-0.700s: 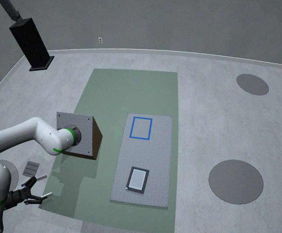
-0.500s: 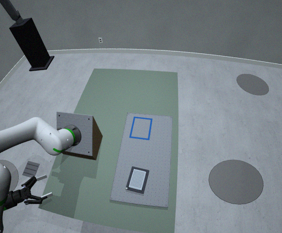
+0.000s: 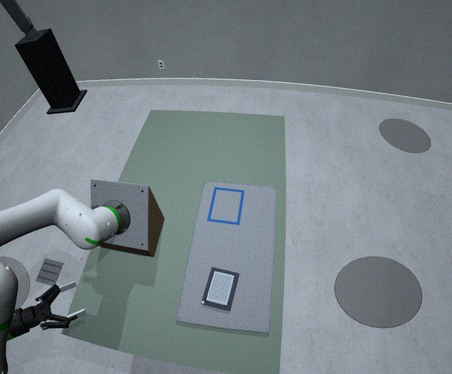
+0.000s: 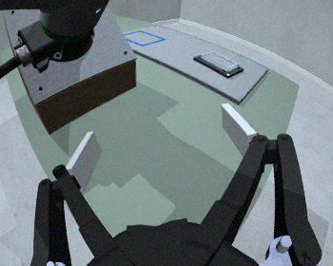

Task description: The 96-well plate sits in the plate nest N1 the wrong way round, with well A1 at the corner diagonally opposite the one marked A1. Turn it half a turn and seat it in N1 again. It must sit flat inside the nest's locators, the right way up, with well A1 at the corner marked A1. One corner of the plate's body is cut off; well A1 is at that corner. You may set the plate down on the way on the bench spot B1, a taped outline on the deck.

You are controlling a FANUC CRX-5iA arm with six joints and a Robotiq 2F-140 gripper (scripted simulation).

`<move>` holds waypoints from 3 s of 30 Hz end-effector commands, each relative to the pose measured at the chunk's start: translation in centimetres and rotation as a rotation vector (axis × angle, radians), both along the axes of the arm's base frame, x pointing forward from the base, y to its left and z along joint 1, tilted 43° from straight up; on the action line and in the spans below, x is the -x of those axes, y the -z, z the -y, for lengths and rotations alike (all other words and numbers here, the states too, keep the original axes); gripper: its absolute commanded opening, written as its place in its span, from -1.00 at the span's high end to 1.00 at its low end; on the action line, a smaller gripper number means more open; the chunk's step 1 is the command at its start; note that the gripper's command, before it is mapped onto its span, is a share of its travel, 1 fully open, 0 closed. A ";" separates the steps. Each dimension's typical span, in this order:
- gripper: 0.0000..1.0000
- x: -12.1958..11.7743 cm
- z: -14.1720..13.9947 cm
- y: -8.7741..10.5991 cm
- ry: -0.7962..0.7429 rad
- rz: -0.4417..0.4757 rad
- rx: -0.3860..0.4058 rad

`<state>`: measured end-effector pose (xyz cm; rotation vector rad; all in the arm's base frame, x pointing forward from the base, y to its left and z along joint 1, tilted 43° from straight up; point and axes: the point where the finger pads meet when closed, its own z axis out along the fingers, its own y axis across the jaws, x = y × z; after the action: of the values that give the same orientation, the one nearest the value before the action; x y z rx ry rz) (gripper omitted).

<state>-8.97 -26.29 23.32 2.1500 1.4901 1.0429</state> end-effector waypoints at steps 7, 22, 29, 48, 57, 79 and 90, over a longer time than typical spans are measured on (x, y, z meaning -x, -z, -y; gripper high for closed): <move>-1.00 -2.9 2.0 0.4 -0.289 -0.019 0.139; -1.00 -7.4 4.2 0.8 -0.682 -0.011 0.321; -1.00 -9.5 4.9 0.9 -0.863 0.004 0.402; -1.00 -15.9 6.3 1.1 -1.340 0.081 0.607; -1.00 -19.5 6.6 1.1 -1.610 0.148 0.718; -1.00 -28.1 5.7 0.8 -2.148 0.341 0.927; -1.00 -32.1 4.5 0.6 -2.395 0.460 1.016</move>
<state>21.54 -31.26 22.60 -1.0151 2.7291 0.5169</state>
